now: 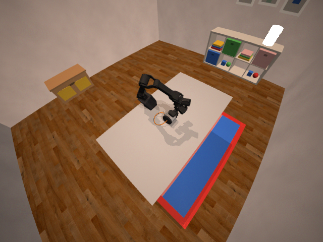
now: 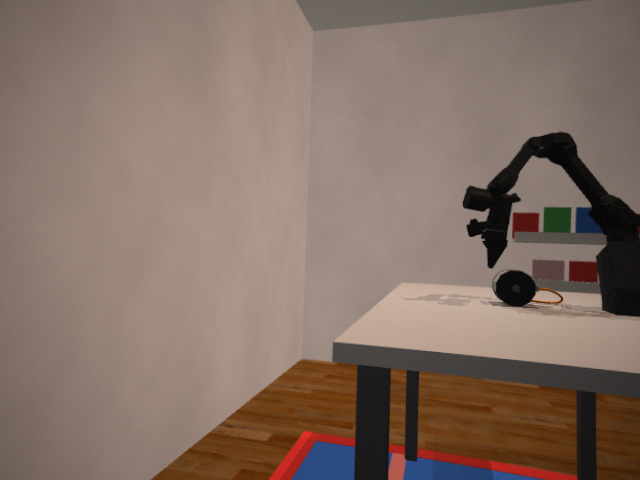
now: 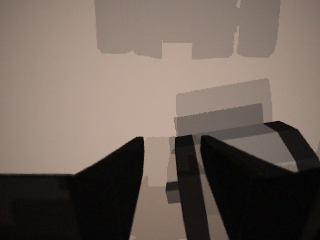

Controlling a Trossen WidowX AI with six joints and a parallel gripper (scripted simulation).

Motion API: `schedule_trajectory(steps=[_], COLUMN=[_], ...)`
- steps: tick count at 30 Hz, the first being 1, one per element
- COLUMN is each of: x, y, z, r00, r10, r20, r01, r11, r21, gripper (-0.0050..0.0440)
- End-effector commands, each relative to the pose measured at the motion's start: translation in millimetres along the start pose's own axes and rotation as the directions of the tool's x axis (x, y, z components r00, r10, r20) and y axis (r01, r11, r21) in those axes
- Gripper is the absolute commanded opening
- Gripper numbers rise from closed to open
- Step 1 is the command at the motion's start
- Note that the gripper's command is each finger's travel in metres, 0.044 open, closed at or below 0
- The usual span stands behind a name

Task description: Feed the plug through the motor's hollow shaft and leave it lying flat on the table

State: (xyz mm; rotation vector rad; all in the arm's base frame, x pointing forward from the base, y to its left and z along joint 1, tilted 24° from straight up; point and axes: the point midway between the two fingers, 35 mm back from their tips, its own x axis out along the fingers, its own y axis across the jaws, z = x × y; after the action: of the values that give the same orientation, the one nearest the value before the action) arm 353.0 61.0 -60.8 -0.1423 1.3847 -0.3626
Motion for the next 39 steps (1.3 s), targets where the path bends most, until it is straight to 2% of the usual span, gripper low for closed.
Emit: schedule_trajectory(steps=[1,8,10,12,21,25,27,29,30,37,39], x=[0,3,3,5,17,22,22,24,25,26,31], y=[14,33,33,38,50,53,53,55,55,53,33], z=[-5,-19,-19,-26,-56,-69,-69,-76,-78,-78,-75], r00=[1.000,0.999,0.999,0.997,0.983,0.972,0.972,0.965,0.962,0.961,0.962], r10=[-0.012,-0.042,-0.042,-0.061,-0.169,-0.219,-0.219,-0.247,-0.257,-0.259,-0.258], r20=[-0.006,-0.026,-0.026,-0.037,-0.077,-0.088,-0.088,-0.091,-0.091,-0.092,-0.092], r01=[0.013,0.049,0.049,0.071,0.153,0.159,0.159,0.144,0.140,0.138,0.138], r11=[0.986,0.878,0.878,0.799,0.497,0.335,0.335,0.208,0.177,0.167,0.168], r21=[0.167,0.475,0.475,0.597,0.854,0.929,0.929,0.967,0.974,0.976,0.976], gripper=[0.0160,0.0160,0.0160,0.0160,0.0160,0.0160,0.0160,0.0160,0.0160,0.0160,0.0160])
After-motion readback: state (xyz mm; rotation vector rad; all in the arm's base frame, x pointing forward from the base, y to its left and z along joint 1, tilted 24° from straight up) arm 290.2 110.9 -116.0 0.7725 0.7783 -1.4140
